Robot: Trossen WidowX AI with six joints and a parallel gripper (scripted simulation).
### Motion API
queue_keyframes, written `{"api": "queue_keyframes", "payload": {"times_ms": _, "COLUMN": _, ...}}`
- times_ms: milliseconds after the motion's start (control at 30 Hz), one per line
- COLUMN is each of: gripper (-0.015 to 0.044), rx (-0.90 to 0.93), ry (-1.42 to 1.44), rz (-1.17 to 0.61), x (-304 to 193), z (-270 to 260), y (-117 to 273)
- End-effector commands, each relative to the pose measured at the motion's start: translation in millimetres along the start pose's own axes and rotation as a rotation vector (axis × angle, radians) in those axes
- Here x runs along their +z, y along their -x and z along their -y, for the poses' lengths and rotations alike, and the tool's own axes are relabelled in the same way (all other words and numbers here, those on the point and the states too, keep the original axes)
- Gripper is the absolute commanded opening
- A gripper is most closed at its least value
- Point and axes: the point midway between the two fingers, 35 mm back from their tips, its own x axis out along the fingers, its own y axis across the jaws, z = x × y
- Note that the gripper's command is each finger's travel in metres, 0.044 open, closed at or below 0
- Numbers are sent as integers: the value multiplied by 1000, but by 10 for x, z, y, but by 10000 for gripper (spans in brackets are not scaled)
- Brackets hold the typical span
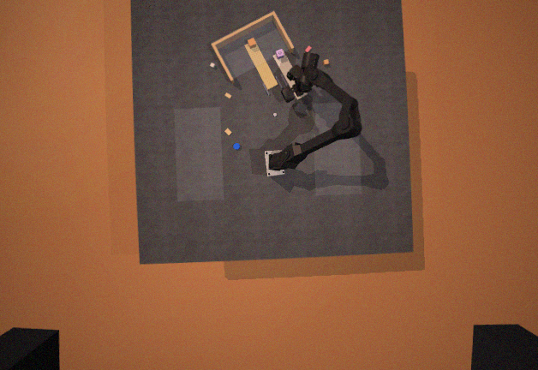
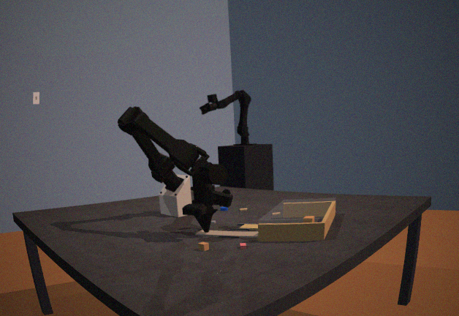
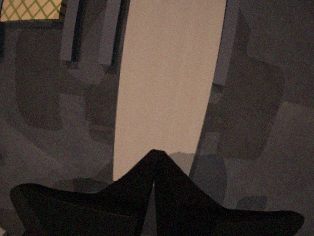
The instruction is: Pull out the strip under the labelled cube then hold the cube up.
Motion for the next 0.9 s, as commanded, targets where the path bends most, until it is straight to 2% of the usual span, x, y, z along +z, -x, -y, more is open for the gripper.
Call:
{"api": "queue_keyframes", "payload": {"times_ms": 0, "gripper": 0, "rx": 9, "ry": 7, "rz": -23, "x": -129, "z": -34, "y": -55}}
{"api": "queue_keyframes", "payload": {"times_ms": 867, "gripper": 0, "rx": 9, "ry": 9, "rz": -24, "x": -514, "z": -35, "y": -48}}
